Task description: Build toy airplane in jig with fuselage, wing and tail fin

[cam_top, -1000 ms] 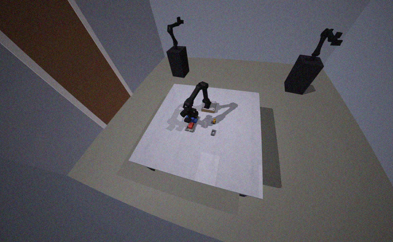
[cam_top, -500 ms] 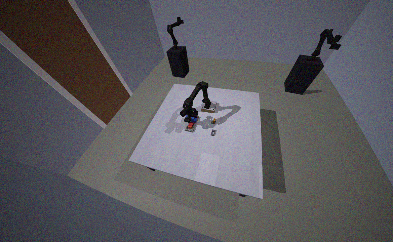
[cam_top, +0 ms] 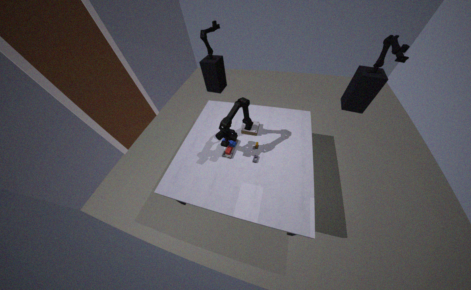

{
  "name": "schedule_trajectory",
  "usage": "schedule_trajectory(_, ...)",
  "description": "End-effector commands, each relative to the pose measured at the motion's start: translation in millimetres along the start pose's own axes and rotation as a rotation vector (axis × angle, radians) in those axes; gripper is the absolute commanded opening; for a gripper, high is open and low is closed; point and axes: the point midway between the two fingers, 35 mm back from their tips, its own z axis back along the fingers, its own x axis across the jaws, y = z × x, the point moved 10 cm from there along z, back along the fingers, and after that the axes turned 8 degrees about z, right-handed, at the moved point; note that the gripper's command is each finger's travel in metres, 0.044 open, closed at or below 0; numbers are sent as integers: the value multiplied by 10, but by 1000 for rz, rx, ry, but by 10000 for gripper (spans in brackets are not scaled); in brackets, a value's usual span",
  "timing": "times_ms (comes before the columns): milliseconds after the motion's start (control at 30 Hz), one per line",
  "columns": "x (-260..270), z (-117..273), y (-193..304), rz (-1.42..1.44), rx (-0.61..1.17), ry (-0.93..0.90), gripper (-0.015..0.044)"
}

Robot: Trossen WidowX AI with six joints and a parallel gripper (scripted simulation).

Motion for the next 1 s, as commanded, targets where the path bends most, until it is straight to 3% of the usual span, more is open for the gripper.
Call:
schedule_trajectory(0,3,-31,1,5,2,-2,195)
schedule_trajectory(967,12,-414,3,5,2,-2,195)
